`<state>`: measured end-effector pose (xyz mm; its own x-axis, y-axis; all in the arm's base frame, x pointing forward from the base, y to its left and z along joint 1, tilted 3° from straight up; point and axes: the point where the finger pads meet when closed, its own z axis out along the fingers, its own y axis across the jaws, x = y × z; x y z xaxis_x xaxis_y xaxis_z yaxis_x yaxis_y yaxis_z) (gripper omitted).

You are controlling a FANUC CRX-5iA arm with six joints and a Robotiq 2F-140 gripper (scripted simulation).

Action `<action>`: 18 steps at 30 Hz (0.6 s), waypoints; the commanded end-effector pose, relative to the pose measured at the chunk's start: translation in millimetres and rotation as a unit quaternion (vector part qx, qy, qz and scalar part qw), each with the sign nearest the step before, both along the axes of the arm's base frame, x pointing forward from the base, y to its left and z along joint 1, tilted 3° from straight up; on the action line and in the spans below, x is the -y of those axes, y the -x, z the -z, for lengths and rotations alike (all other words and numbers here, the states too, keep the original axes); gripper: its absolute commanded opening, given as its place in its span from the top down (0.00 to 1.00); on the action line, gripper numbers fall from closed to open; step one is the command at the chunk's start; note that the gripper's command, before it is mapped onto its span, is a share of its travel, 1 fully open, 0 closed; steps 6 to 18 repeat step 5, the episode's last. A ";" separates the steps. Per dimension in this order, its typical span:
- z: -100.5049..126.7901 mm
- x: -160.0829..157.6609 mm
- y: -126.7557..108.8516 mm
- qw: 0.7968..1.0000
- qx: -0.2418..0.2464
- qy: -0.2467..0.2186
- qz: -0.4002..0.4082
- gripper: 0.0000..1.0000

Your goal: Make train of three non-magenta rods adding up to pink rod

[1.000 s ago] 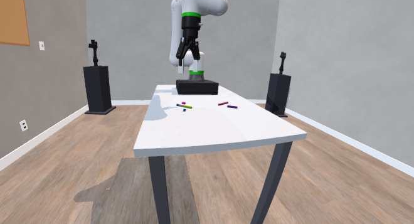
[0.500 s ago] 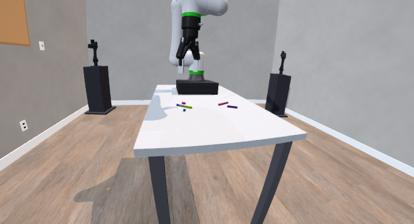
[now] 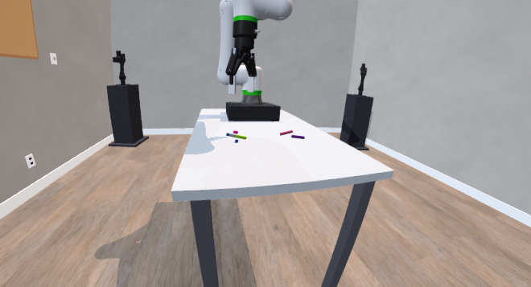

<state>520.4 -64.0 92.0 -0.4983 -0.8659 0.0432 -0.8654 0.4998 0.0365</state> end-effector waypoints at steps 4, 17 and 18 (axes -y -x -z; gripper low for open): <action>-0.2 0.0 -0.2 1.000 0.000 0.000 0.000 0.00; -0.2 0.0 -0.2 1.000 0.000 0.000 0.000 0.00; -0.2 0.0 -0.2 1.000 0.000 0.000 0.000 0.00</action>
